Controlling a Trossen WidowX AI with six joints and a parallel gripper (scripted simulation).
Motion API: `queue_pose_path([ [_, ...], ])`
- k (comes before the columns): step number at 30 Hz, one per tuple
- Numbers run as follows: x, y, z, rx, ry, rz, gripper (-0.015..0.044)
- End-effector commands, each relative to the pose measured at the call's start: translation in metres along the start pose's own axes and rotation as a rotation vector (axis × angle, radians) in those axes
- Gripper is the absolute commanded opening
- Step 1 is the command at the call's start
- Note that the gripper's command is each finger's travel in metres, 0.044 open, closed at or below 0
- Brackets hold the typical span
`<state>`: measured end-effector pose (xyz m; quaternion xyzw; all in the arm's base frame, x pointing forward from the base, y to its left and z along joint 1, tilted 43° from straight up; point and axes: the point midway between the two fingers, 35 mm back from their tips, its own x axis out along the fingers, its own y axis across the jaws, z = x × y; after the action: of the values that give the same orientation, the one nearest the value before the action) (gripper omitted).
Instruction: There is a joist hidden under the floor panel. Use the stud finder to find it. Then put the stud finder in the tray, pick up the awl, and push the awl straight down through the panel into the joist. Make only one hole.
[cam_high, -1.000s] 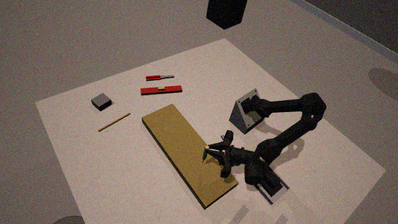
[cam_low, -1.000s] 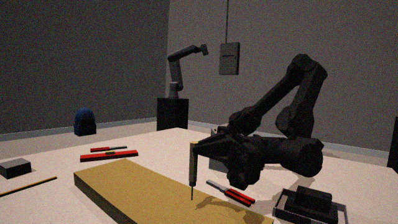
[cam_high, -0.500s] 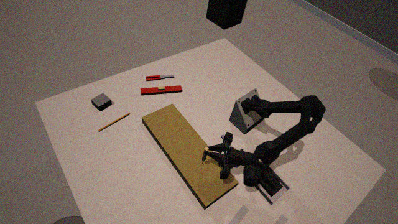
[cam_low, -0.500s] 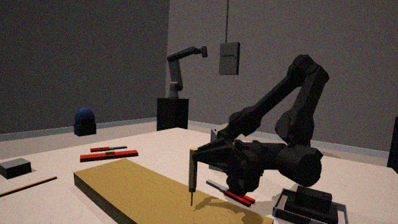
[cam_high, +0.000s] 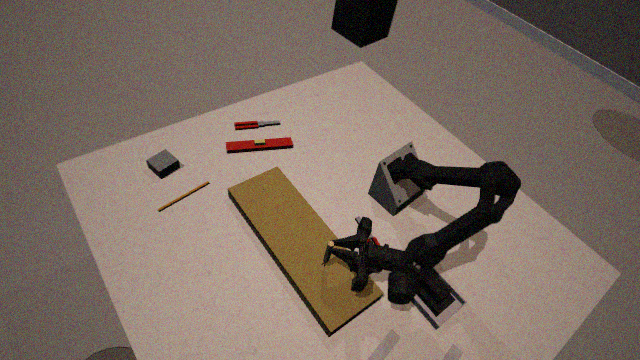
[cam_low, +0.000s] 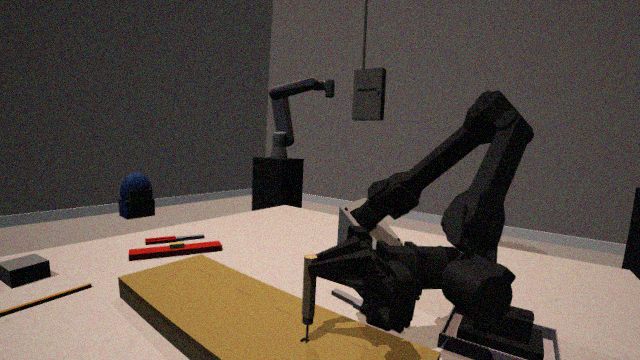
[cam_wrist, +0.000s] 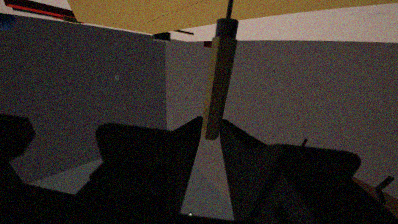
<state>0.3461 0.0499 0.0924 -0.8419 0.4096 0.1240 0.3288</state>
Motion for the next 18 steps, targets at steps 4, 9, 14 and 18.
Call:
queue_pose_path([
  [4,-0.0012,-0.0007,0.0074,0.005,0.003,-0.004,0.0000],
  [9,-0.0006,0.0000,0.0062,0.000,0.000,-0.001,0.0000],
  [14,-0.0006,0.0000,0.0062,0.000,0.000,-0.001,0.0000],
  [18,-0.0006,0.0000,0.0062,0.000,0.000,-0.001,0.0000],
])
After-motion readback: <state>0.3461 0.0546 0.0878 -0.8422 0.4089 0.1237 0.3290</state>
